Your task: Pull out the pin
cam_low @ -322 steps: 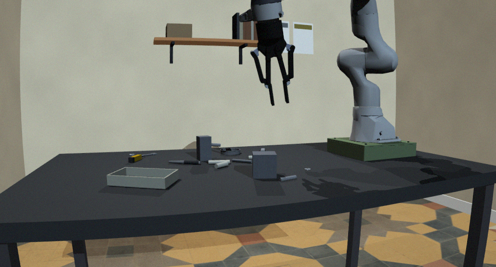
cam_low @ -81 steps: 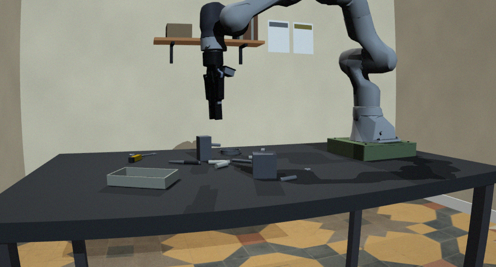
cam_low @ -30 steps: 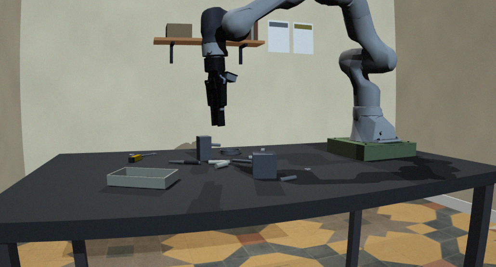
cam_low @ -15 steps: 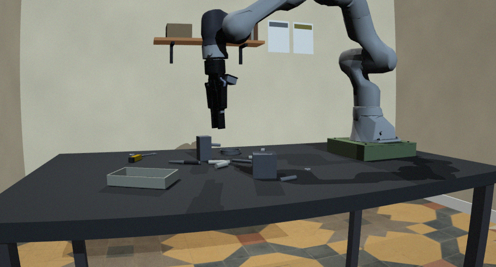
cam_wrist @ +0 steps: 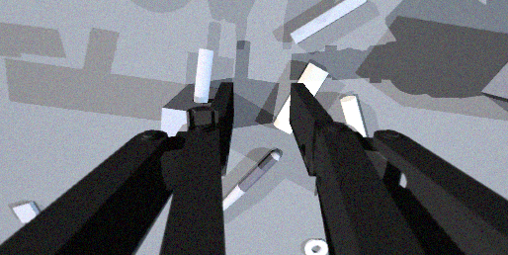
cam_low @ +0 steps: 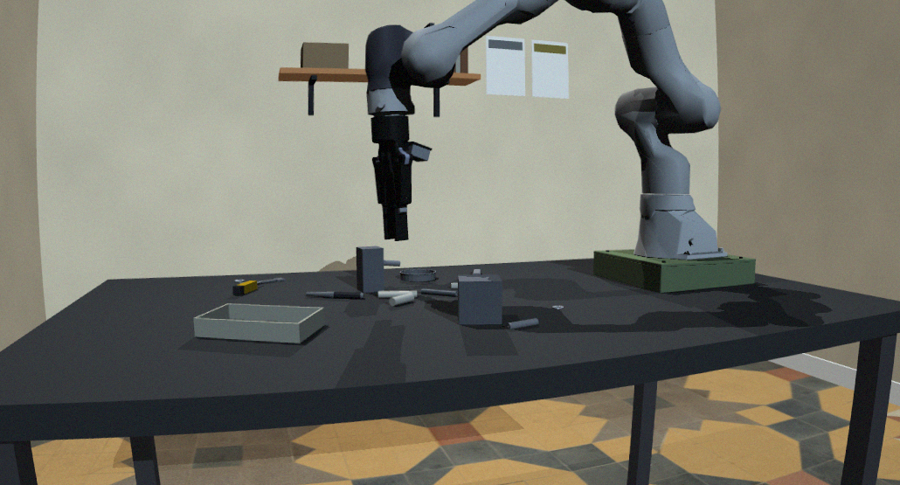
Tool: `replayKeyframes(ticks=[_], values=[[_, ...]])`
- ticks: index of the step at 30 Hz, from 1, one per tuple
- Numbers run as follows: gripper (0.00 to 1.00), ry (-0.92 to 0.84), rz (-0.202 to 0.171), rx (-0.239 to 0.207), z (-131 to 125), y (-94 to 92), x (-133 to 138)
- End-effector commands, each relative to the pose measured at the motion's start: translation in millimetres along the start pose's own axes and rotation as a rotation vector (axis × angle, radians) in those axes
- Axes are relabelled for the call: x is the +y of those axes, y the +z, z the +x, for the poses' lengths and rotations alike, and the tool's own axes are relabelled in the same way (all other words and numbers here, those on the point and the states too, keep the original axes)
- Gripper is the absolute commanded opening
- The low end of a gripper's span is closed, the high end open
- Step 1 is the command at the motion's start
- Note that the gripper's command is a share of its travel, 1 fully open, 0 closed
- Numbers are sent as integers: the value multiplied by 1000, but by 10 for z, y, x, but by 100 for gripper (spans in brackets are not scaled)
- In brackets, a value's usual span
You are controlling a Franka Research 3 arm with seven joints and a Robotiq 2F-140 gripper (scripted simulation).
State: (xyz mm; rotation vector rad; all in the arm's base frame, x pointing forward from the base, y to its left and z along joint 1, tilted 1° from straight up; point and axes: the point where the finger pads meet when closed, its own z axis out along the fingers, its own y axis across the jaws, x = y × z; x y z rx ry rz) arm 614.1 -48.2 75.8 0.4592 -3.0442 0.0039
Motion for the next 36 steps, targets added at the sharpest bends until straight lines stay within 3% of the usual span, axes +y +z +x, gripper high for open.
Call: replayKeyframes(ticks=[1,36], values=[[32,-7,-1,-6,-19,0,4],[32,78,-12,-40,28,26,-237]])
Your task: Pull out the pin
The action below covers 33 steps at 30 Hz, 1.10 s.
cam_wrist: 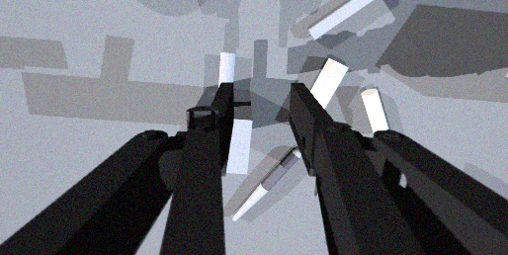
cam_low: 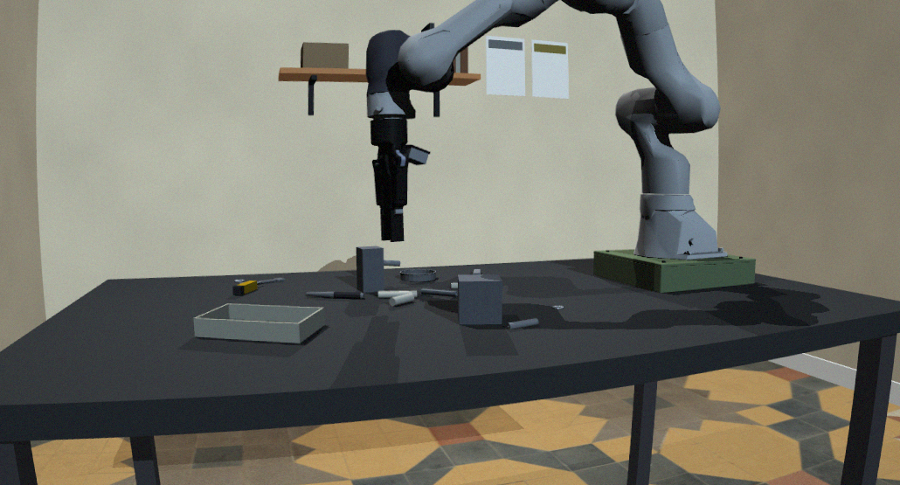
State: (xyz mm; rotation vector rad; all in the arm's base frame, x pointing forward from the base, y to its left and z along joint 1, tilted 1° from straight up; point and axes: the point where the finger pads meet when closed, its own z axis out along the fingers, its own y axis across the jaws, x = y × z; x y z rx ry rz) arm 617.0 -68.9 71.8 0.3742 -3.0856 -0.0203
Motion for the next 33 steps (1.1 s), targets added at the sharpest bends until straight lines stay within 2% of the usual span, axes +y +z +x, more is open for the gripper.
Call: replayKeyframes(ticks=[1,14,23,33], values=[[32,29,2,-10,-3,-20,-42],[32,45,3,-14,1,-28,-67],[32,87,24,-21,44,141,-244],[32,89,25,-21,46,147,-250]])
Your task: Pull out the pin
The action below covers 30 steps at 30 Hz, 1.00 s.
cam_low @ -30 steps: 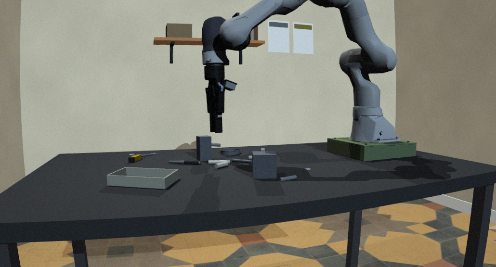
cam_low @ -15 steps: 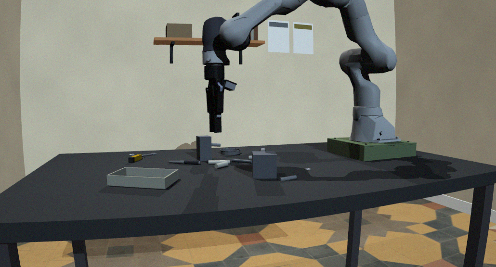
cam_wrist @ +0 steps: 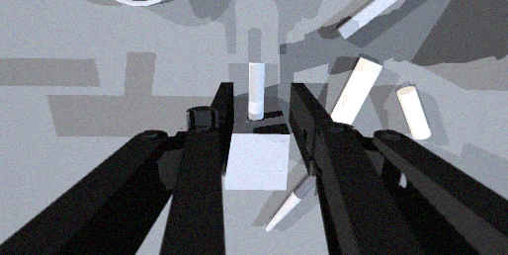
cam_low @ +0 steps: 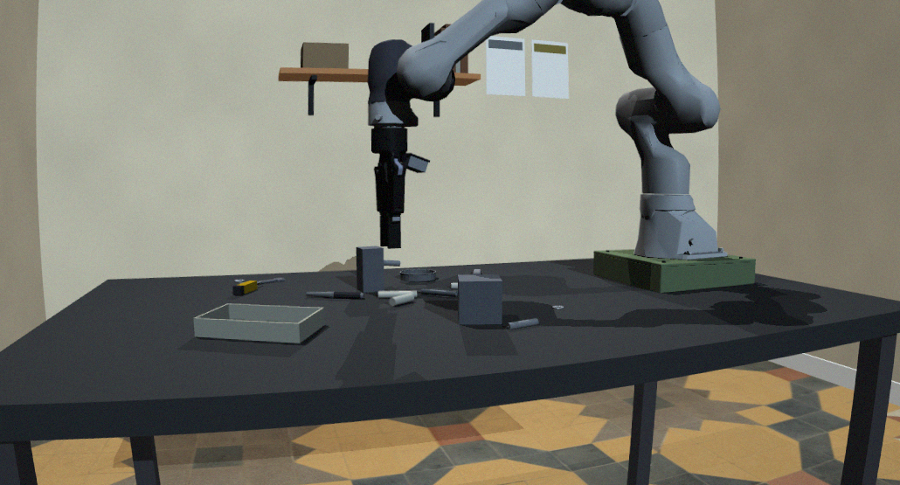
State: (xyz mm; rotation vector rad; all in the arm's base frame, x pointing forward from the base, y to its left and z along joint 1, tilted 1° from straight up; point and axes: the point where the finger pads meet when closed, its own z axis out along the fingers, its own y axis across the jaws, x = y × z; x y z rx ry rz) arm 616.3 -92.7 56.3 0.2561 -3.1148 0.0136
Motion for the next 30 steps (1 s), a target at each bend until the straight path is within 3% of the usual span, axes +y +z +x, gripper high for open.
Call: replayKeyframes(ticks=[1,17,23,30], values=[[32,12,2,-6,-15,-5,-17],[32,17,2,-8,-19,52,-45],[32,13,2,-7,-17,197,-45],[32,13,2,-7,-17,209,-45]])
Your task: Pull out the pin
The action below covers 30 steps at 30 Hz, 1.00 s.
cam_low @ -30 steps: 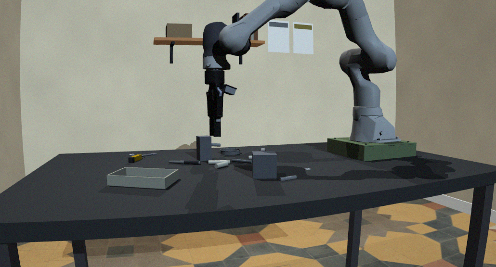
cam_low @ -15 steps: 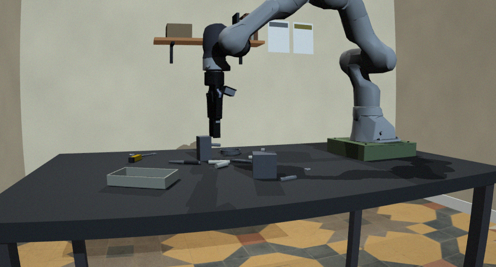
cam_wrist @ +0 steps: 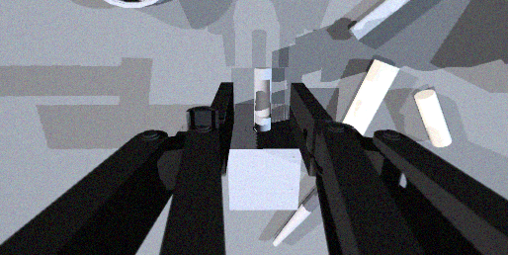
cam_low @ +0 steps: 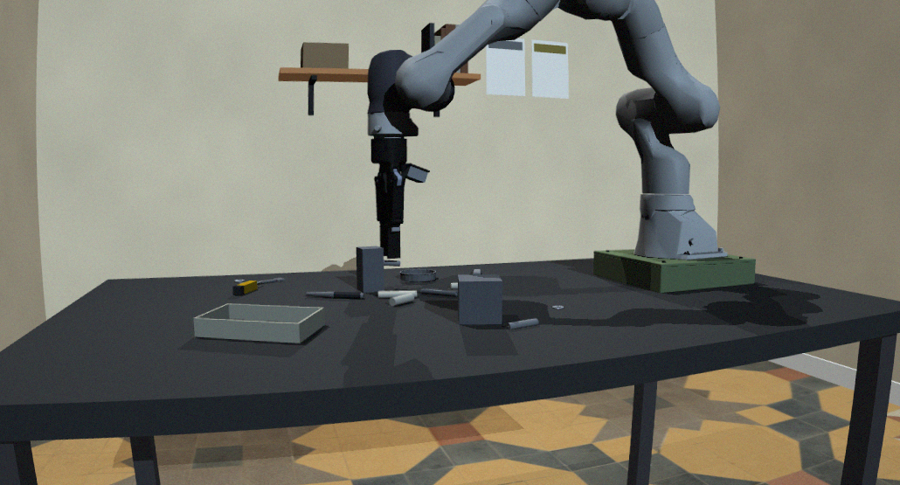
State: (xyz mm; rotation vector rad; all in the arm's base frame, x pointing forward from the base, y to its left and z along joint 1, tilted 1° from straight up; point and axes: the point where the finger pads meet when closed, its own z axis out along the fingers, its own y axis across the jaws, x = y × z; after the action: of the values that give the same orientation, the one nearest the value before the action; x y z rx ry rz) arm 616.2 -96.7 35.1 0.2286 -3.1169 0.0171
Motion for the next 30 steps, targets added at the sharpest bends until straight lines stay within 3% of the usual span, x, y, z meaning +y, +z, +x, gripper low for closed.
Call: replayKeyframes(ticks=[1,30], values=[[32,-5,0,-7,-21,-2,-6],[32,-16,-2,-7,-20,136,0]])
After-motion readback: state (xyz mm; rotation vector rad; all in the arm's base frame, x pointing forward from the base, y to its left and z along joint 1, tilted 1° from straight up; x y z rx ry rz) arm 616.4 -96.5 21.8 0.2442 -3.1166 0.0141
